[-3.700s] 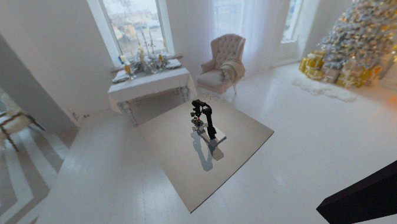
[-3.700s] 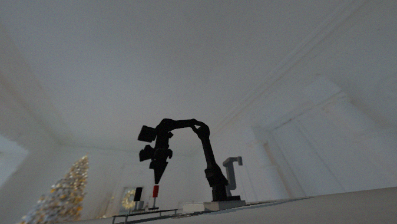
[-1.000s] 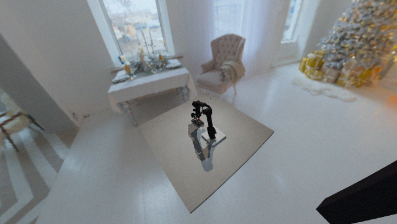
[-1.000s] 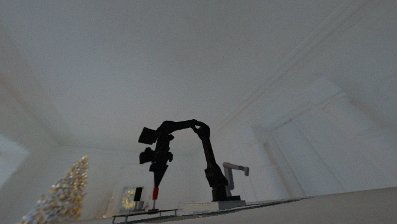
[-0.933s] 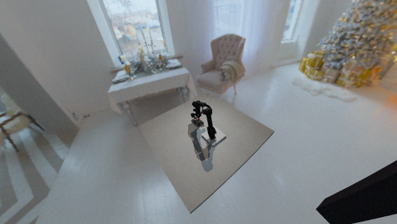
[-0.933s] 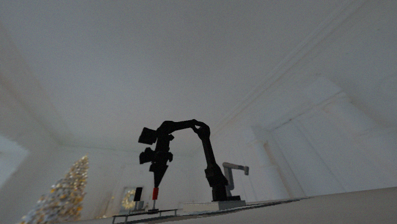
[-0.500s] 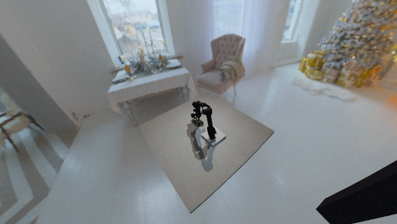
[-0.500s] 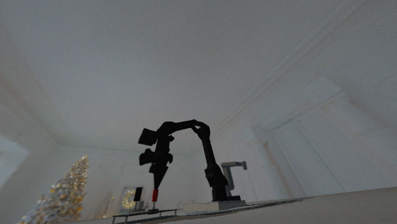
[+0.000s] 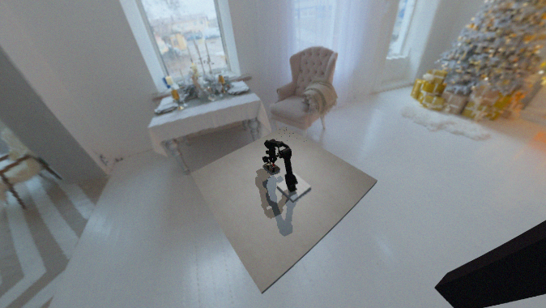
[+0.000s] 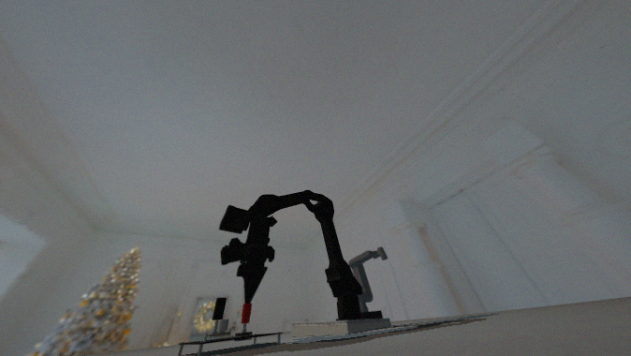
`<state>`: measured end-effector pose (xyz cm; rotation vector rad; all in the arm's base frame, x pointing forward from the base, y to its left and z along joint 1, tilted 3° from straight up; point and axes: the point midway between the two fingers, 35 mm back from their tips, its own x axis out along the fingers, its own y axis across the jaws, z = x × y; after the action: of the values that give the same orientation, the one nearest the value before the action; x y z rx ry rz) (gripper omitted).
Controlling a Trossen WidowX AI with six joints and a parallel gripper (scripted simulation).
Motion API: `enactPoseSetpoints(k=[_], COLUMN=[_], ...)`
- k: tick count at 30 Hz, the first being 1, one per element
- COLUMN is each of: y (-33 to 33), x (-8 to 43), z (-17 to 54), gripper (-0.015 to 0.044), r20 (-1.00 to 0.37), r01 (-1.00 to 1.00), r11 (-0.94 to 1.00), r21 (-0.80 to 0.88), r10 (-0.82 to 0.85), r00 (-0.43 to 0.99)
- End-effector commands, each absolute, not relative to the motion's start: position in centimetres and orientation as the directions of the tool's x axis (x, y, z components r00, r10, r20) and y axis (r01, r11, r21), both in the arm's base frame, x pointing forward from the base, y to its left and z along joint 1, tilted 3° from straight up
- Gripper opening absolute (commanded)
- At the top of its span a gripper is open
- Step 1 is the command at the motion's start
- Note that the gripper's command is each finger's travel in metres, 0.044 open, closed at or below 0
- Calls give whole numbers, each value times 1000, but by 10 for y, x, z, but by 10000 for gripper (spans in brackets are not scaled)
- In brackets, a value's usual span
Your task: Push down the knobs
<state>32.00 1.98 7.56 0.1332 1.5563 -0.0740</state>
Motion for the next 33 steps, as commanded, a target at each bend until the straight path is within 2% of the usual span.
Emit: enactPoseSetpoints(k=[1, 33], y=[20, 20], x=[321, 321], z=[60, 54], gripper=[0, 0], r20=[-999, -999], r01=[137, 137], r11=[990, 990], r21=[32, 32], r10=[33, 33], r00=[-8, -8])
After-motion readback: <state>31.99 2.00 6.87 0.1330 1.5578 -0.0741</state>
